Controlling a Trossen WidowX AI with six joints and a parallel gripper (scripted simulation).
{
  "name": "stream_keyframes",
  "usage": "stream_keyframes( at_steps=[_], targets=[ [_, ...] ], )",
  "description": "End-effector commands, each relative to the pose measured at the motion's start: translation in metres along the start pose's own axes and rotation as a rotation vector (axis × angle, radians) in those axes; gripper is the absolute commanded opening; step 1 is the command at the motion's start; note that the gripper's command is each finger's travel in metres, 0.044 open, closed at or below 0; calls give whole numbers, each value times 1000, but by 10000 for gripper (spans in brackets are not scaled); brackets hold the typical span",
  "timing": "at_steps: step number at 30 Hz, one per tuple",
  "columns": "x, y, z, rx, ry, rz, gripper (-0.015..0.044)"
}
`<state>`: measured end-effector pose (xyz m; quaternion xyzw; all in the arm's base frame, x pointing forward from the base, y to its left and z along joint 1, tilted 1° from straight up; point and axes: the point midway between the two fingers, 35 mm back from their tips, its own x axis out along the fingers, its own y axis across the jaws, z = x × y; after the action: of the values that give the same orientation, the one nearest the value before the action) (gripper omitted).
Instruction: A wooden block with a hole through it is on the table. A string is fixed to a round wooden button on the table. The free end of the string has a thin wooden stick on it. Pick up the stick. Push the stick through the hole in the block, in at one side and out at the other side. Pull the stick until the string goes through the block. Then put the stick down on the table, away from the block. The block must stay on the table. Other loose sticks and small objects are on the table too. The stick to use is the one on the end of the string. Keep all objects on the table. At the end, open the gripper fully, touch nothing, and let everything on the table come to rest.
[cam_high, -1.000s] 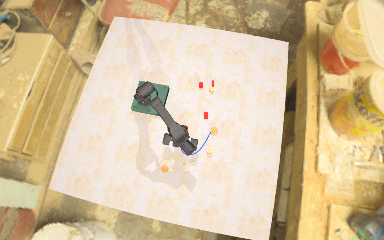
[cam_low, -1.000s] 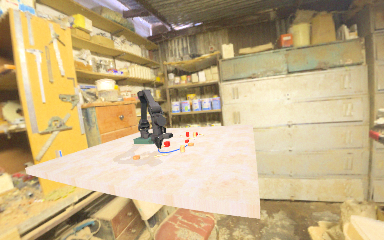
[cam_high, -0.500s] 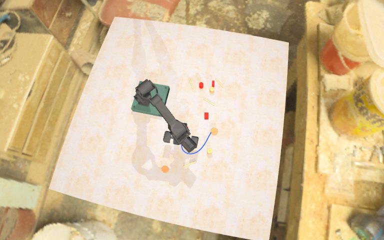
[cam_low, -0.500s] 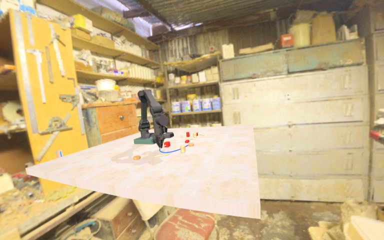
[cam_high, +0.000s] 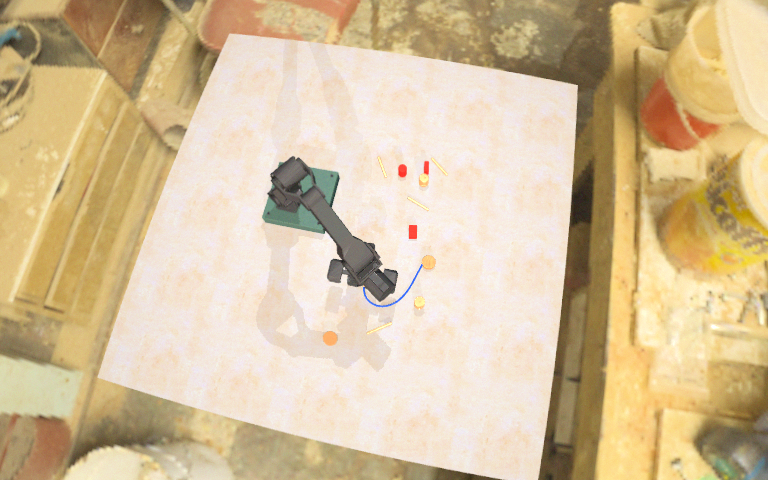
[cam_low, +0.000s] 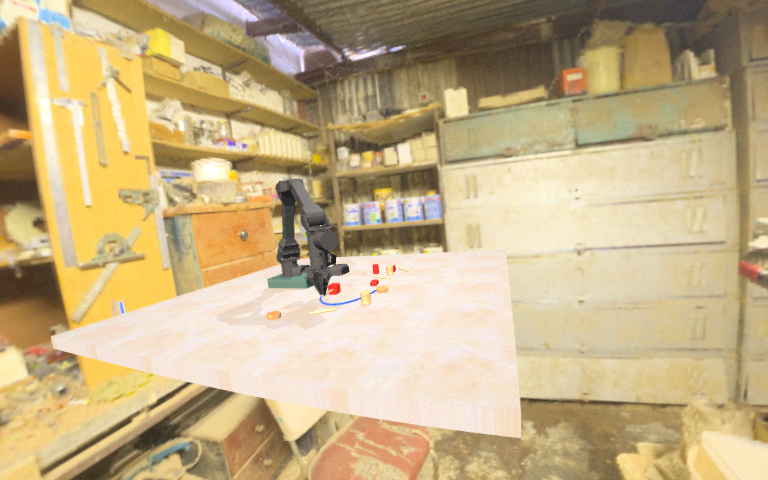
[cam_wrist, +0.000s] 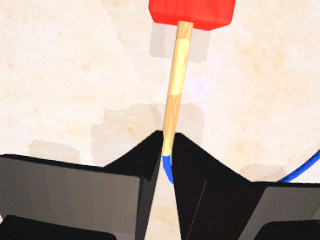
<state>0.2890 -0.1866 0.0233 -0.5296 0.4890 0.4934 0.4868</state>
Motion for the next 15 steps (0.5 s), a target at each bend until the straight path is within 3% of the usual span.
stream_keyframes(
  at_steps=[1, 15],
  targets=[
    [-2, 0, 5, 3, 8, -5, 0],
    [-3, -1, 25, 3, 7, -5, 0]
  ],
)
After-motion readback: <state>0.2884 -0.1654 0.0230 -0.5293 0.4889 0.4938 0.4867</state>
